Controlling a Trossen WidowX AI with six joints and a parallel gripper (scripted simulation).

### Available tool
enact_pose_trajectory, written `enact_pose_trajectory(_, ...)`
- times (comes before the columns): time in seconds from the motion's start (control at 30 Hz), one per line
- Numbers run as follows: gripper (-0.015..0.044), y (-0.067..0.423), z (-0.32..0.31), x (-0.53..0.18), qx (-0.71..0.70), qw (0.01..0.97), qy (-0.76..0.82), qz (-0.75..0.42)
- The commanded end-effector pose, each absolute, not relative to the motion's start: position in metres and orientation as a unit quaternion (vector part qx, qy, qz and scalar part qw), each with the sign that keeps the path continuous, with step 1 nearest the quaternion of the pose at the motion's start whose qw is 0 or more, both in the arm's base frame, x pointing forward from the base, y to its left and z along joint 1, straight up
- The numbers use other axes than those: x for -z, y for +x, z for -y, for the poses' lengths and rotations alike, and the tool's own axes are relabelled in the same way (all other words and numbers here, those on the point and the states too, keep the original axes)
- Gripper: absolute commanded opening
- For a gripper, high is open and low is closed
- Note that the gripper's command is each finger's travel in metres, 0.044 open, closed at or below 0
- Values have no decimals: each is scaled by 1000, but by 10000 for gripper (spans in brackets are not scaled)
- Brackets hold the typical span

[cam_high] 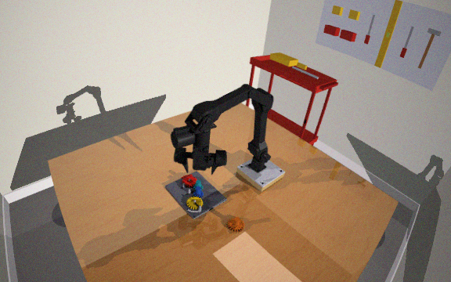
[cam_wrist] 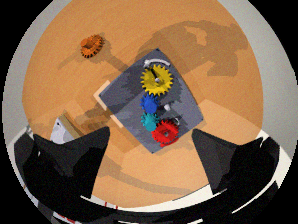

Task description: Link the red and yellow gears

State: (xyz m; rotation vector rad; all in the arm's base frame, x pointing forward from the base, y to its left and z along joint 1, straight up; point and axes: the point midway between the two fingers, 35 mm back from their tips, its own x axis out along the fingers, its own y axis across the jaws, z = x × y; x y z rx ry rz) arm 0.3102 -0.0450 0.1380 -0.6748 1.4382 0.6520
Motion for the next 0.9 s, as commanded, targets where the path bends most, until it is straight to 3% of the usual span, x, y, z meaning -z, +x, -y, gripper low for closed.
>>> enact_pose_trajectory(0.0, 440, 310, 45, -138, -287, 653, -296, -635)
enact_pose_trajectory(0.33, 440, 301, -87, -155, -290, 655, -292, -634)
enact_pose_trajectory(0.67, 440, 223, -219, -176, -295, 654, -288, -634)
enact_pose_trajectory(0.87, 440, 205, -235, -179, -295, 654, -287, -634)
